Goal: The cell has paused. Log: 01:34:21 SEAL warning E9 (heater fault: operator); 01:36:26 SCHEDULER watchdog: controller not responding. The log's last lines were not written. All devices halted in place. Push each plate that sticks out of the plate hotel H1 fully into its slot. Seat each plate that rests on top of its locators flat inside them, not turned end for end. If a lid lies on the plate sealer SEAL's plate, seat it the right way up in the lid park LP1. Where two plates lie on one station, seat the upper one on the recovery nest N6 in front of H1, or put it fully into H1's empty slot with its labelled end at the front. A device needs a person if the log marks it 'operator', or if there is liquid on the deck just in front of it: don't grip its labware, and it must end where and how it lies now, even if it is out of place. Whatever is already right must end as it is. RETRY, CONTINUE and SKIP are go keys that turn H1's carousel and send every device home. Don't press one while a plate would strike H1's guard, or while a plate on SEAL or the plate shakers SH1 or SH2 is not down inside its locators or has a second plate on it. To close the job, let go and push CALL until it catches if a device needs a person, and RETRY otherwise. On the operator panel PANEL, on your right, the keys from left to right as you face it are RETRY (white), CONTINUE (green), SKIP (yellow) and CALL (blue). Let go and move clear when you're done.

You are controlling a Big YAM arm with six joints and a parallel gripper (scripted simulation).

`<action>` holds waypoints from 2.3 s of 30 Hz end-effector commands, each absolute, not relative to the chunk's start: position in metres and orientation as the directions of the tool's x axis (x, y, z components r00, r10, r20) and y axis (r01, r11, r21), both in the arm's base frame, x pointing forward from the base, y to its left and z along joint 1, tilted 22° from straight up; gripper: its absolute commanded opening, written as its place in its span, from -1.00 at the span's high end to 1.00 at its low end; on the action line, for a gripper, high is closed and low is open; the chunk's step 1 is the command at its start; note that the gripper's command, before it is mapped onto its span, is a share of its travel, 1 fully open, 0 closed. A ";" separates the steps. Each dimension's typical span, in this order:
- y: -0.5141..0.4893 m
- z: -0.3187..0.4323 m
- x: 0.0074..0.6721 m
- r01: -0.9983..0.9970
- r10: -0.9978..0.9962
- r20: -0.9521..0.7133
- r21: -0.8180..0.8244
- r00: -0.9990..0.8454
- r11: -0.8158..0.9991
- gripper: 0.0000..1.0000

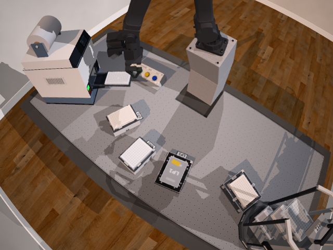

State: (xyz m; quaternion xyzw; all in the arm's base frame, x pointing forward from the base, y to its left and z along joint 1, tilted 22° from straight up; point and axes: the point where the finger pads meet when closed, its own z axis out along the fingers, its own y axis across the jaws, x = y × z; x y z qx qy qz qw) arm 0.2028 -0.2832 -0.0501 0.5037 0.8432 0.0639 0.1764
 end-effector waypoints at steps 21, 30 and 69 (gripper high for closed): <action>-0.270 -0.077 0.141 0.920 0.979 -0.134 0.344 -0.151 0.189 -1.00; -0.265 -0.087 0.116 0.920 0.979 -0.134 0.345 -0.151 0.189 -1.00; -0.263 -0.095 0.091 0.820 0.891 0.094 0.359 0.444 -0.446 -1.00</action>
